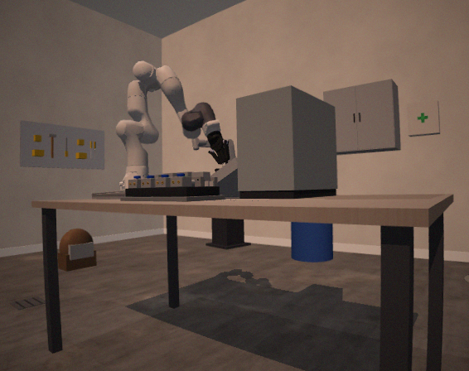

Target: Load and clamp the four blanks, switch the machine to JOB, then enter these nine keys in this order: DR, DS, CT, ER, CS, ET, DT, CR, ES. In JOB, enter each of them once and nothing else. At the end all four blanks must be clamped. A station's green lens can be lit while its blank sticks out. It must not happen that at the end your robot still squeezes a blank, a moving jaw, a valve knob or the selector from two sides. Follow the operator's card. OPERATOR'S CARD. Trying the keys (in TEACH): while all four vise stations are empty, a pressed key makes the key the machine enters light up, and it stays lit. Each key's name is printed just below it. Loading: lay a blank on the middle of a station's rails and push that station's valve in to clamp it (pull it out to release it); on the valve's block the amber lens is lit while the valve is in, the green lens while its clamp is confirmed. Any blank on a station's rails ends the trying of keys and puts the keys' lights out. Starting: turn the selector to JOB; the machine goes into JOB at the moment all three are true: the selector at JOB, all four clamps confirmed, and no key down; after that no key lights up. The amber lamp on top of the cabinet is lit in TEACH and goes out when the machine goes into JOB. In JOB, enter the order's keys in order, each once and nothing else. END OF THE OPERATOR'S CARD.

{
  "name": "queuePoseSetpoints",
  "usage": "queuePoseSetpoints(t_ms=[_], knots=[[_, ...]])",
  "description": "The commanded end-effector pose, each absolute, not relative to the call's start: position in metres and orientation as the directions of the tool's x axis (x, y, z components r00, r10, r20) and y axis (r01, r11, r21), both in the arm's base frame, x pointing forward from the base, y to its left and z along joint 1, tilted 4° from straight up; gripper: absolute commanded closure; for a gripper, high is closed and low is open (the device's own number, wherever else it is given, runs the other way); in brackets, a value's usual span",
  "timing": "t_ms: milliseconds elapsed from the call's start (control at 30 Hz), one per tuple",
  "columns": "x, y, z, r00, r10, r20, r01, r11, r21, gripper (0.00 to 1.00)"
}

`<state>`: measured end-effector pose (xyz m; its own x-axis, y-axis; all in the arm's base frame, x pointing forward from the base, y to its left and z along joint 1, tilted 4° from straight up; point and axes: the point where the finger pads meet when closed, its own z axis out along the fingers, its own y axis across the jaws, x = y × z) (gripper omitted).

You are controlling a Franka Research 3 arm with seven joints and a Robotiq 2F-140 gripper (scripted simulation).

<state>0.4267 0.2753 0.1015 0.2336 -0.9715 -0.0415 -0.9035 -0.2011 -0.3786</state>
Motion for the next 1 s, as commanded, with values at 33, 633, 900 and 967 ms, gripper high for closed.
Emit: queuePoseSetpoints(t_ms=[33, 633, 900, 967], knots=[[0.42, 0.282, 0.101, 0.149, -0.988, -0.052, -0.907, -0.115, -0.405, 1.0], [0.428, 0.284, 0.083, 0.149, -0.988, -0.052, -0.907, -0.115, -0.405, 1.0], [0.429, 0.285, 0.081, 0.149, -0.988, -0.052, -0.907, -0.115, -0.405, 1.0], [0.429, 0.285, 0.081, 0.149, -0.988, -0.052, -0.907, -0.115, -0.405, 1.0]])
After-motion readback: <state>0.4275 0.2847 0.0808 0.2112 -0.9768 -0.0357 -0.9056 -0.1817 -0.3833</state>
